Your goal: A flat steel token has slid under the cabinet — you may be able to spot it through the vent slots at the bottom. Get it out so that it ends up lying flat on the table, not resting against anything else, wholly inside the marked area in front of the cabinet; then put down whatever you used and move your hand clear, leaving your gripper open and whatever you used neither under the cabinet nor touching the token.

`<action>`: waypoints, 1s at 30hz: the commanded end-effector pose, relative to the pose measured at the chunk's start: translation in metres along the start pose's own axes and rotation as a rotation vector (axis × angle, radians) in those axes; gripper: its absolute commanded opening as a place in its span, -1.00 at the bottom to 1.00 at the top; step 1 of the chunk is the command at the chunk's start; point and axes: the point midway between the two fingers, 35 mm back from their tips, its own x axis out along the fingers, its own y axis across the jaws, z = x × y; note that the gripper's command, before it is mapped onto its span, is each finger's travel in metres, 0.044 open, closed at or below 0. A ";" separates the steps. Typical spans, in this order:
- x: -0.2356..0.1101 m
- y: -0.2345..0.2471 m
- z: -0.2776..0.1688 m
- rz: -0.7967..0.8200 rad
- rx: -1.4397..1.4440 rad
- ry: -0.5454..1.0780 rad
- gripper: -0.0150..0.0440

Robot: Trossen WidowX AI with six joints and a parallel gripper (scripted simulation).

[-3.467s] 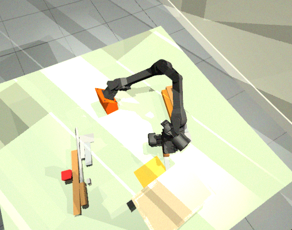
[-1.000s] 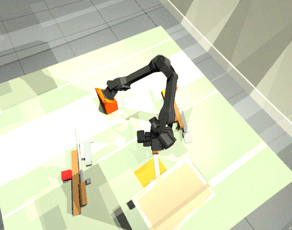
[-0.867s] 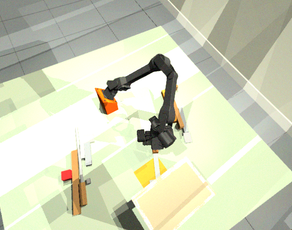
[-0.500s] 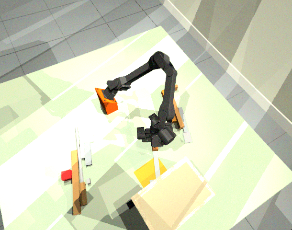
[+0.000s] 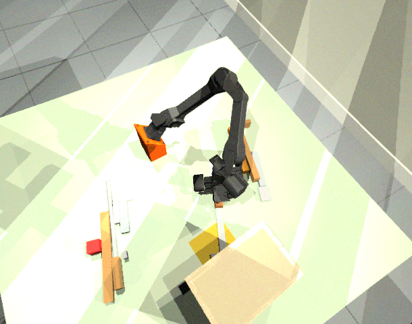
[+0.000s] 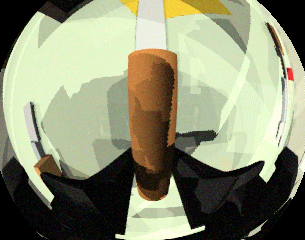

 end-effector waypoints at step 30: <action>0.001 0.002 -0.042 0.000 0.004 0.006 -0.49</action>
